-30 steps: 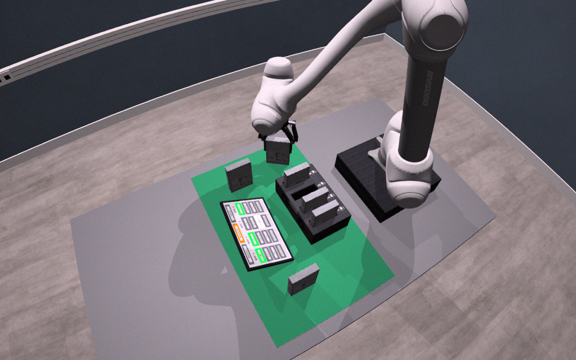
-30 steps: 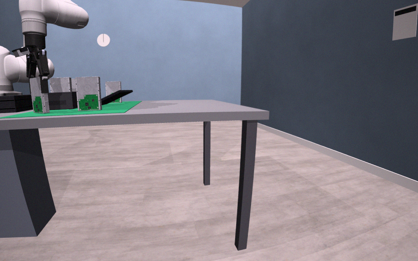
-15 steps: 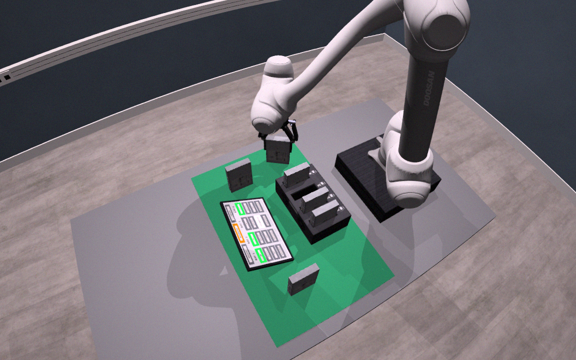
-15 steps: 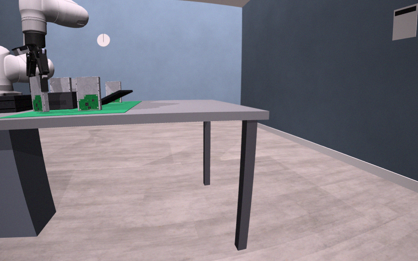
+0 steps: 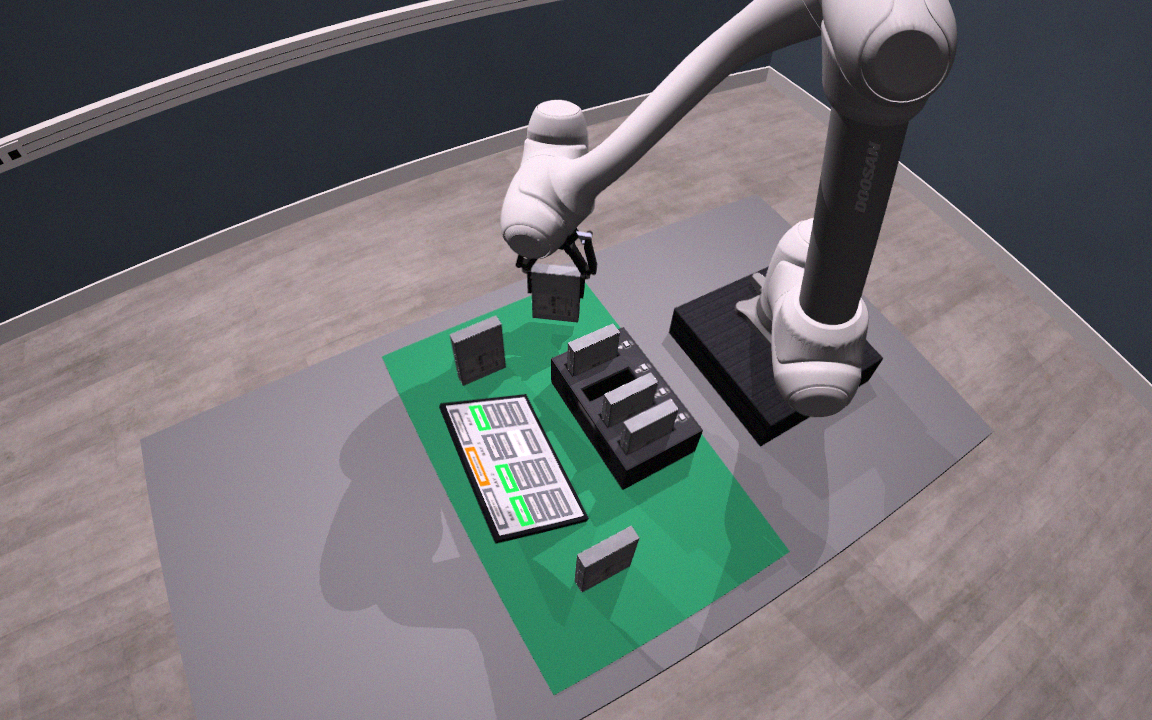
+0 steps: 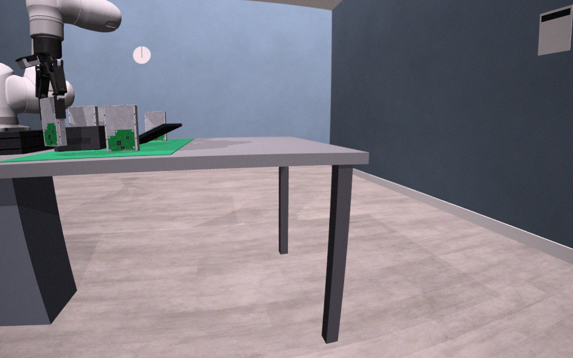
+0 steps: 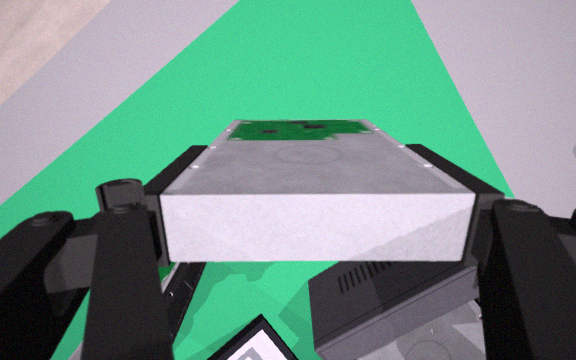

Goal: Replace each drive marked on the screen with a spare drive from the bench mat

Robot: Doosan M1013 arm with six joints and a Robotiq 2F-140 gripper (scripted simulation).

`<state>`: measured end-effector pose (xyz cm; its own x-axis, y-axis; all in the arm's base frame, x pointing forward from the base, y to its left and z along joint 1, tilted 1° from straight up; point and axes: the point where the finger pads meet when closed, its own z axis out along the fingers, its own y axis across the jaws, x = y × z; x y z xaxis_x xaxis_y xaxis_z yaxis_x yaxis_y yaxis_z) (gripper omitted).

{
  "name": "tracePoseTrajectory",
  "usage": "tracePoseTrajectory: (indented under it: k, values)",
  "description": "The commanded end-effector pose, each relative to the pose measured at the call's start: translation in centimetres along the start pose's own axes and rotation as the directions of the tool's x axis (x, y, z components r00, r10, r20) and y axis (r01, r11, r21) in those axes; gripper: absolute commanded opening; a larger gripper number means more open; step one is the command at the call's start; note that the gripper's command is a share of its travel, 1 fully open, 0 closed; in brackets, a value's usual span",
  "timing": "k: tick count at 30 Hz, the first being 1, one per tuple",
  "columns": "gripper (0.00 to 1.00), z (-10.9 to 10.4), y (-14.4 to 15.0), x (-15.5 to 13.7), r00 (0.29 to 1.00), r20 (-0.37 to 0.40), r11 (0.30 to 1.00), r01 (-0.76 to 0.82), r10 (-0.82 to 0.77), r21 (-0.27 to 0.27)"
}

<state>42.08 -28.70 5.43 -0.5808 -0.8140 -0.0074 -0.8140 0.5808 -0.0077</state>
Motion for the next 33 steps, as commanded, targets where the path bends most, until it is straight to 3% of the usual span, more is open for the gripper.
tracePoseTrajectory:
  k: [1, 7, 33]
  values:
    - [0.1, -0.9, -0.1, 0.0, 1.0, 0.0, 1.0, 0.0, 0.0, 0.001]
    - [0.1, -2.1, -0.1, 0.0, 1.0, 0.0, 1.0, 0.0, 0.0, 0.001]
    - [0.1, -10.9, 0.0, 0.0, 1.0, 0.0, 1.0, 0.0, 0.0, 0.001]
